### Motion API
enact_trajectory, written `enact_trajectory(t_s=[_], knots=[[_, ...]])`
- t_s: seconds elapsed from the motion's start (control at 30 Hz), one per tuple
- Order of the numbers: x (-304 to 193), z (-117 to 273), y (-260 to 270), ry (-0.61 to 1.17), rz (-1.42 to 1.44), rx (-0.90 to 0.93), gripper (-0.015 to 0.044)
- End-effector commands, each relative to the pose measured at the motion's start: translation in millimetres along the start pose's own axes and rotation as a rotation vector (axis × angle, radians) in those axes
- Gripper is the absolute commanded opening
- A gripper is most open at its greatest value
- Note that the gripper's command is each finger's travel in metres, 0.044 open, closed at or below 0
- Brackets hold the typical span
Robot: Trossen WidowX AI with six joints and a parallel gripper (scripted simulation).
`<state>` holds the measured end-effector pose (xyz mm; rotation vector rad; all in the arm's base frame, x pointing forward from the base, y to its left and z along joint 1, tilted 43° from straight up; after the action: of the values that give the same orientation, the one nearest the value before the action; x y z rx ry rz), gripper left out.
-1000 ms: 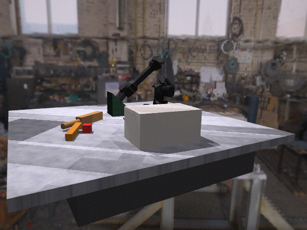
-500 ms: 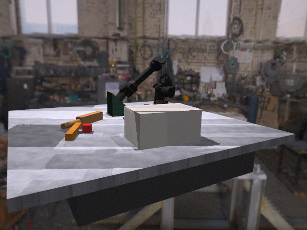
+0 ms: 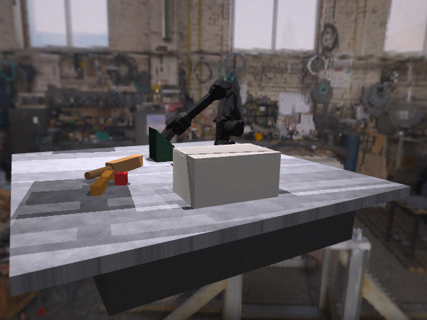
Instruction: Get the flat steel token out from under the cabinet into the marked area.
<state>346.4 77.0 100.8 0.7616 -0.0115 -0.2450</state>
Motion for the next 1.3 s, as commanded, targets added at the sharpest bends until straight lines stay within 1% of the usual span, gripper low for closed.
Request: enact_trajectory(t_s=[0.0, 0.97, 1.27], knots=[[7, 0, -1, -0.001, 0.005, 0.002, 0.0000], [38, 0, -6, -0.002, 0.006, 0.002, 0.0000], [36, -1, -18, -0.002, 0.006, 0.001, 0.0000]])
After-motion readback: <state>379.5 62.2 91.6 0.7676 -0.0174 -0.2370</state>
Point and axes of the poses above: the point midway between the two fingers, 35 mm back from their tips, its own z axis back along the fingers, its own y axis across the jaws, x = y × z, the point moved 5 cm from there along z, back along the fingers, and after that the axes turned 11 degrees about z, right-handed, at the moved point
